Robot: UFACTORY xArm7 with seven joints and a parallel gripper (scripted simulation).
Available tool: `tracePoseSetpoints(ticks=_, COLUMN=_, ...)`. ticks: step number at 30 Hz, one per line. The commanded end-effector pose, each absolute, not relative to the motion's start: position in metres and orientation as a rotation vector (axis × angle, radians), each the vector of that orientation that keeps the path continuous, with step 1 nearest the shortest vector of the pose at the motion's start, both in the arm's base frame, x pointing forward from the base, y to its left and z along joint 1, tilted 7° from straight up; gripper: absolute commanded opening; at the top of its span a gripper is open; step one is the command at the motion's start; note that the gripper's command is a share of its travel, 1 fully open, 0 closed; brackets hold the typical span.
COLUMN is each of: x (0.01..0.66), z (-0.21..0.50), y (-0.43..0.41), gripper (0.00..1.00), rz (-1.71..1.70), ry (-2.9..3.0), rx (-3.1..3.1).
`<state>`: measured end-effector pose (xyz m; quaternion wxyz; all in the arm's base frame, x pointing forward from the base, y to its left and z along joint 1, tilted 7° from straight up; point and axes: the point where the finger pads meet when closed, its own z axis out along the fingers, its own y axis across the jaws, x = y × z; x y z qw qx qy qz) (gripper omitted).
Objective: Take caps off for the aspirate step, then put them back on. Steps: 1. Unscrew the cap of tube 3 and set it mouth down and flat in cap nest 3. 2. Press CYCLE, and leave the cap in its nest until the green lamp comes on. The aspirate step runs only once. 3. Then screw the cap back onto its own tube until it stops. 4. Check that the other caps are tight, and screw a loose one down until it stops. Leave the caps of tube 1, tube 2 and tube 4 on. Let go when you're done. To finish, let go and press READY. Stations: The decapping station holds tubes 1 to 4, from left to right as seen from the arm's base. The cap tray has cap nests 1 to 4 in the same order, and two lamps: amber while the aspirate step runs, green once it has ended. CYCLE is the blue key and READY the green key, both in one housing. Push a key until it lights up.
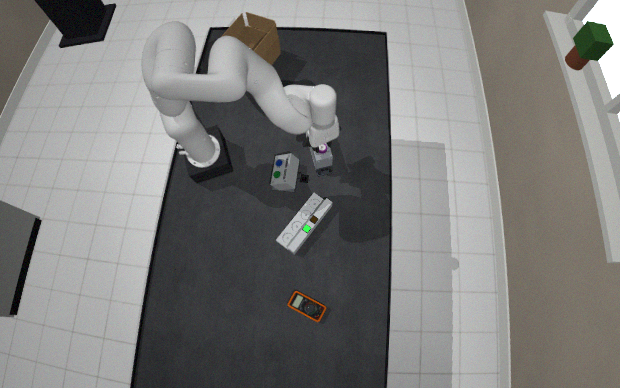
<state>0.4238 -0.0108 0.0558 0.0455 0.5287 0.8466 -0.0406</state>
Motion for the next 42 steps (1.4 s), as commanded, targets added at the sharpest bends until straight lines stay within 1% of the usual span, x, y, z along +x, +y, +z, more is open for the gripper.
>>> tracePoseSetpoints(ticks=1, x=0.4261, z=0.0506, y=-0.0113, gripper=0.46, rz=-0.119, ry=2.583, rx=1.613)
tracePoseSetpoints(ticks=31, x=0.4265, z=0.0407, y=-0.0125, gripper=0.46, rz=-0.119, ry=2.583, rx=1.613)
tracePoseSetpoints(ticks=32, x=0.4265, z=0.0407, y=-0.0125, gripper=0.0, rz=-0.119, ry=2.583, rx=1.613)
tracePoseSetpoints(ticks=42, x=0.4265, z=0.0407, y=-0.0125, gripper=0.0, rz=-0.119, ry=2.583, rx=1.613)
